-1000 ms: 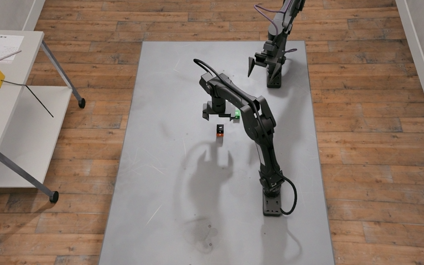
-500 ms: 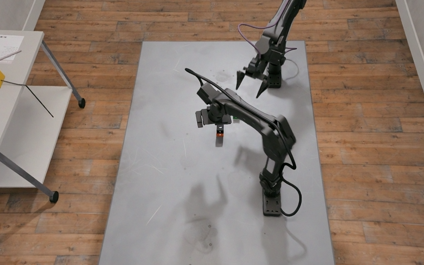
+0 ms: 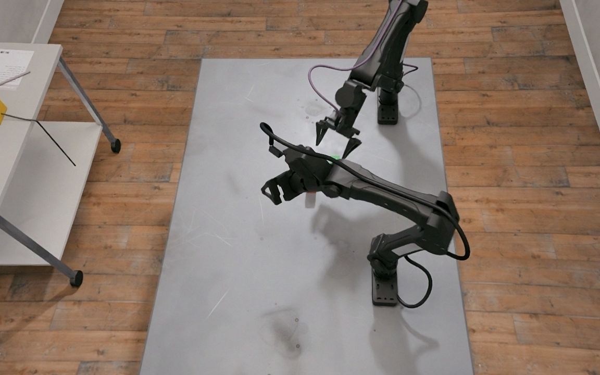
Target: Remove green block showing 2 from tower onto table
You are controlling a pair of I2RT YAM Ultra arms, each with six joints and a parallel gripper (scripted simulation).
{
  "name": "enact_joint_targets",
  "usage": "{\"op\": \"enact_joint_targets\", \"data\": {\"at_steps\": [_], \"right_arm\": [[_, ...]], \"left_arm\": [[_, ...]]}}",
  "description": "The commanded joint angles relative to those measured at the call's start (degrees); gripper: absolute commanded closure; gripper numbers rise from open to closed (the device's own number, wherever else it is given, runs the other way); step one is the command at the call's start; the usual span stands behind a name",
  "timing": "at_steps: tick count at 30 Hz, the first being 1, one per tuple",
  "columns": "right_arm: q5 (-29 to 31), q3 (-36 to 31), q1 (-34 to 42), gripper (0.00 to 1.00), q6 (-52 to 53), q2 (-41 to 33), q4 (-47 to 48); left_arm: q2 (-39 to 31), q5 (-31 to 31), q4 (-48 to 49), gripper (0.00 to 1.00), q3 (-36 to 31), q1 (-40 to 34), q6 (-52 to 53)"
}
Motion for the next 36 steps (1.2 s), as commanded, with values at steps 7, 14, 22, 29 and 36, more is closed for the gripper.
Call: {"op": "enact_joint_targets", "data": {"at_steps": [7, 14, 22, 29, 36], "right_arm": [[0.4, 6.0, -2.9, 0.0, 0.5, 9.7, 0.5], [0.3, 8.9, -4.5, 0.0, 0.5, 16.4, 0.5], [0.3, 10.2, -5.2, 0.0, 0.5, 18.7, 0.4], [0.3, 10.2, -5.2, 0.0, 0.5, 18.8, 0.4], [0.2, 9.7, -4.8, 0.0, 0.1, 18.8, 0.4]], "left_arm": [[-7.6, 5.0, 17.8, 0.0, -3.5, 11.4, -10.0], [-8.3, 3.4, 30.9, 0.0, -5.4, 18.7, -19.6], [-5.3, -0.6, 41.2, 0.0, -5.1, 22.7, -26.9], [-4.0, -1.1, 41.7, 0.0, -4.9, 22.9, -26.8], [-4.1, -1.0, 41.6, 0.0, -4.8, 22.9, -26.6]]}}
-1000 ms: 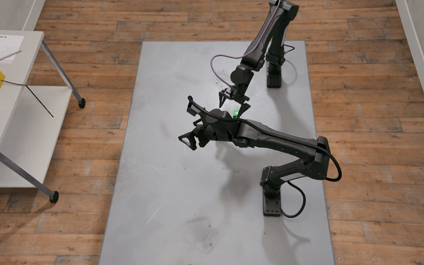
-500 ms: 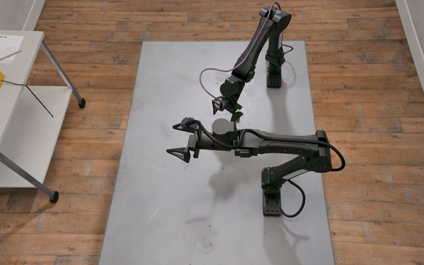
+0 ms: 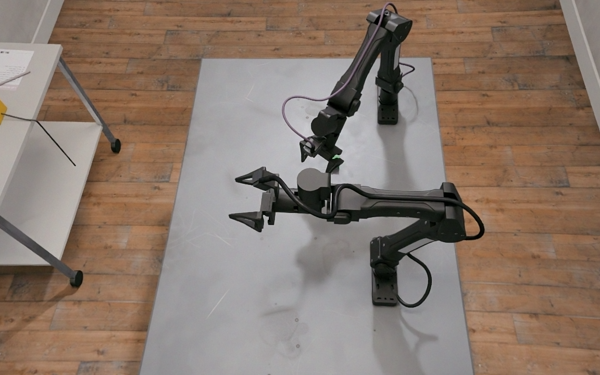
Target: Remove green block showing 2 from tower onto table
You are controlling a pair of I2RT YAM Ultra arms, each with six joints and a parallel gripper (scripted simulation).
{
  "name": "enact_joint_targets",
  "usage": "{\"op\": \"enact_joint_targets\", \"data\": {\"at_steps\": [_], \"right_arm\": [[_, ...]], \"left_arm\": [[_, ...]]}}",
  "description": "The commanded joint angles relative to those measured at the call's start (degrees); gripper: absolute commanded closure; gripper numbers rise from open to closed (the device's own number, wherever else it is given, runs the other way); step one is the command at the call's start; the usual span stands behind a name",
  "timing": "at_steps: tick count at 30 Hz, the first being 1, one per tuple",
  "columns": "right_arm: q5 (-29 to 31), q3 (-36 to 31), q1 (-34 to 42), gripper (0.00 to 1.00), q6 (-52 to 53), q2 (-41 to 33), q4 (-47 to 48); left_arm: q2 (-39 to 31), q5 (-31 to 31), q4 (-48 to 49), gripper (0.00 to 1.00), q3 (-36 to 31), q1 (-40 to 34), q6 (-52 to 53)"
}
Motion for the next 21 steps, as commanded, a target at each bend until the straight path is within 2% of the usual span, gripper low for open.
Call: {"op": "enact_joint_targets", "data": {"at_steps": [1, 21], "right_arm": [[0.1, 1.5, -0.2, 0.0, 0.1, -0.6, 0.4], [0.1, 1.5, -0.2, 0.0, 0.1, -0.6, 0.4]], "left_arm": [[0.4, -0.7, 0.7, 0.0, 0.2, 0.6, -0.6], [0.0, -0.7, 0.8, 0.0, 0.2, 0.3, -0.6]]}}
